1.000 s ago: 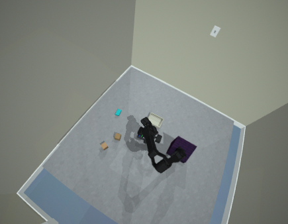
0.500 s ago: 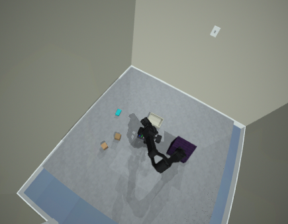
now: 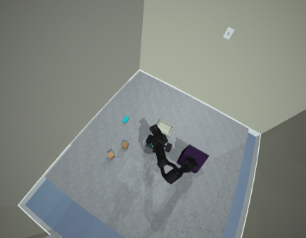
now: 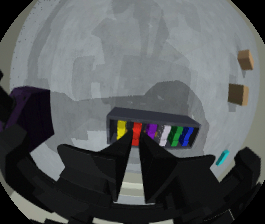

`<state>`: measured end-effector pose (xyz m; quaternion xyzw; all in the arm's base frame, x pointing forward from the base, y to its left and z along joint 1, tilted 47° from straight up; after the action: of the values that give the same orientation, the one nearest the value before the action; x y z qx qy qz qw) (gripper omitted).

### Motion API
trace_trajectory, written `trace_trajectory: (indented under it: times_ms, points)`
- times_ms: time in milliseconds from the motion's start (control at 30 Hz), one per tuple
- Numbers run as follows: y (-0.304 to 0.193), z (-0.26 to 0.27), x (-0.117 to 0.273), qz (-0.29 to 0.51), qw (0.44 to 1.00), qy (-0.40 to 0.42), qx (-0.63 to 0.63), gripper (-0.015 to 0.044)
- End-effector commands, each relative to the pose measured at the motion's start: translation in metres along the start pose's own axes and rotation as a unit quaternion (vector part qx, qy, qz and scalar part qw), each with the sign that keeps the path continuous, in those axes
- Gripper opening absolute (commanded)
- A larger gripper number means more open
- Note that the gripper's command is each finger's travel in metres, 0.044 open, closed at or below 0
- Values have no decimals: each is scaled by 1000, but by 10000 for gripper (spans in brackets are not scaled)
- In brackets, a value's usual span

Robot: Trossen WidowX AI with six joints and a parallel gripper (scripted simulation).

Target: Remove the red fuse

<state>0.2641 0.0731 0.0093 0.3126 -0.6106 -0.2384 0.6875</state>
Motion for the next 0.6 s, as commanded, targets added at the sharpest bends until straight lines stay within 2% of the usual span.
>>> trace_trajectory:
  times_ms: [0,567]
  points:
    - [0,0,3,1,1000,0,2,0]
    - [-1,-1,11,1,1000,-1,2,0]
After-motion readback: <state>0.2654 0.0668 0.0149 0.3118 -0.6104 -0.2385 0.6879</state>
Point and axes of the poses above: the point midway between the two fingers, 35 mm back from their tips, its own x axis back along the fingers, its own z axis across the jaws, y = z × x, the point moved 1 cm from there along x, back along the fingers, and after that the axes turned 12 degrees about -x, right-handed, at the moved point
